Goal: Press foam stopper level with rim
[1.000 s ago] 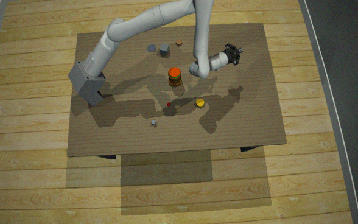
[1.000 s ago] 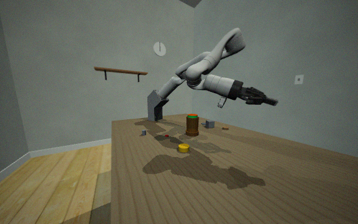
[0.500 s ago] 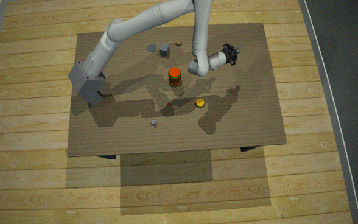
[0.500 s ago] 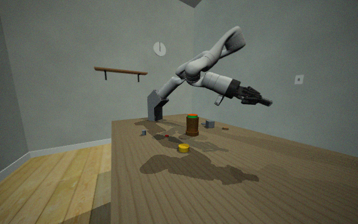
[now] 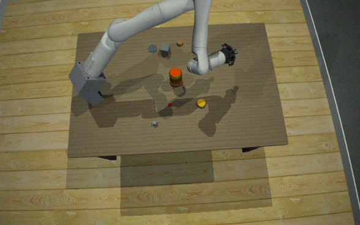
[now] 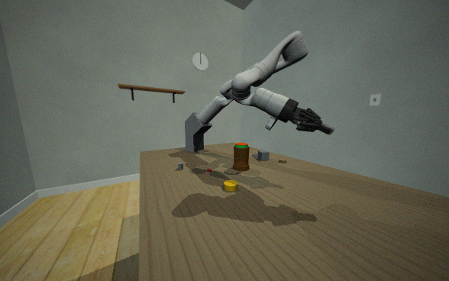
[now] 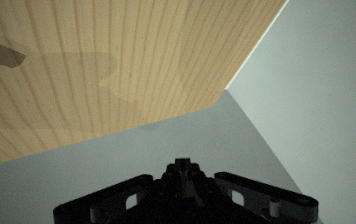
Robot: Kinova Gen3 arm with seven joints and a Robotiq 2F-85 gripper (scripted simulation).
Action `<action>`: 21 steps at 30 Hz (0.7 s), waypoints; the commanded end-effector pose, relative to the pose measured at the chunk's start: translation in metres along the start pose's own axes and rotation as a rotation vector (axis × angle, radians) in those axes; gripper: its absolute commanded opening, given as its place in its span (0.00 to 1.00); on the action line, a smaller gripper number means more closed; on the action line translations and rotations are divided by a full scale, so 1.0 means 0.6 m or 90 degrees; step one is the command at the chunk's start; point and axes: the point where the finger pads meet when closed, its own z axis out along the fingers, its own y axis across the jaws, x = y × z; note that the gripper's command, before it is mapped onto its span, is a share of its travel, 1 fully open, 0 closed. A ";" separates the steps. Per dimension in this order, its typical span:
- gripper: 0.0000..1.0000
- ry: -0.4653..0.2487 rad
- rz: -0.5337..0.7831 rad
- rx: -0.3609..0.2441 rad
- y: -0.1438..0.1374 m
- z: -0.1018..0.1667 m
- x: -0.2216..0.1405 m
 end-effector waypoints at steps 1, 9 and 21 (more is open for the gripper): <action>0.00 -0.002 -0.002 -0.001 0.003 0.000 -0.005; 0.00 0.021 0.011 0.006 0.008 -0.011 0.008; 0.00 0.045 0.023 0.013 0.013 -0.021 0.022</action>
